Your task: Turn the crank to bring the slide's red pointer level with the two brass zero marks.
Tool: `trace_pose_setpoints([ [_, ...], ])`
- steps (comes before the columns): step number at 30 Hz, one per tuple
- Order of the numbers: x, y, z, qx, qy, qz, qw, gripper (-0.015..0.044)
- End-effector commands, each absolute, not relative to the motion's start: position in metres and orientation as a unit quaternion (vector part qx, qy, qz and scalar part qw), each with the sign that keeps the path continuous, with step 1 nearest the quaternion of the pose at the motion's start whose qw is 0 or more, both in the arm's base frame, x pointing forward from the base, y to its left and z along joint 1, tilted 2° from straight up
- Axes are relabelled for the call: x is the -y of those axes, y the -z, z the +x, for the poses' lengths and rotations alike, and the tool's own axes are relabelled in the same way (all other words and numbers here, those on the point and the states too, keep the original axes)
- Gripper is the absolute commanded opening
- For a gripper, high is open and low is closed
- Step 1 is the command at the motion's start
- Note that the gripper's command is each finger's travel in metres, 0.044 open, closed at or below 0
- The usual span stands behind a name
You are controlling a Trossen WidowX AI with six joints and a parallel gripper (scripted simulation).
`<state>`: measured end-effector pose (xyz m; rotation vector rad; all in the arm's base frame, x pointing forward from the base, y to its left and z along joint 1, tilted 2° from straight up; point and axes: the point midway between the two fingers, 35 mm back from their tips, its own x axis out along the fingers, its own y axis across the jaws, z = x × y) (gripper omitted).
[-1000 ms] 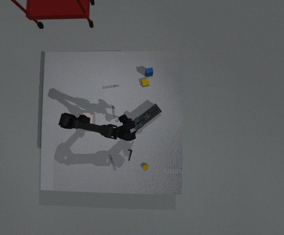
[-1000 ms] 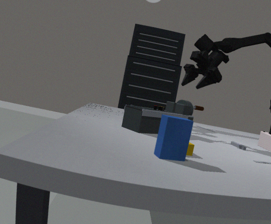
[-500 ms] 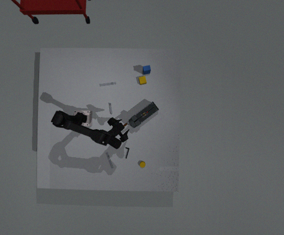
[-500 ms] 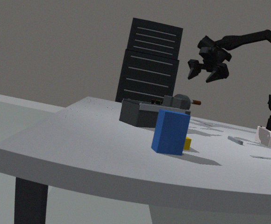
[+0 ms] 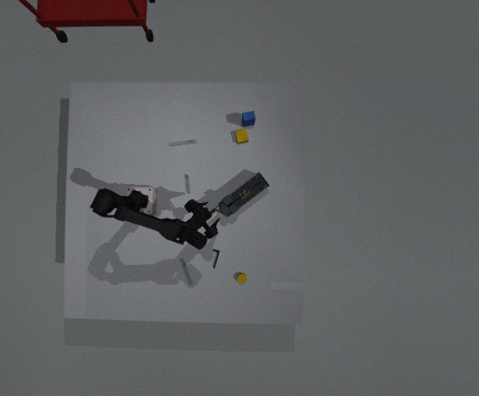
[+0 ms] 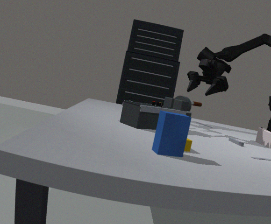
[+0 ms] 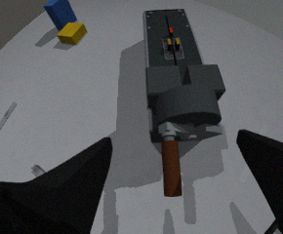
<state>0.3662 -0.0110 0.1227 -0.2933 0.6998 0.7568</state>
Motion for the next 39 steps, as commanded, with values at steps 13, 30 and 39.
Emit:
trace_pose_setpoints([
  [13,0.01,-0.097,0.368,-0.333,-0.362,-0.139,0.86,0.044],
  [30,0.009,-0.069,0.369,-0.333,-0.362,-0.139,0.859,0.044],
  [39,0.008,-0.056,0.368,-0.333,-0.362,-0.139,0.859,0.044],
])
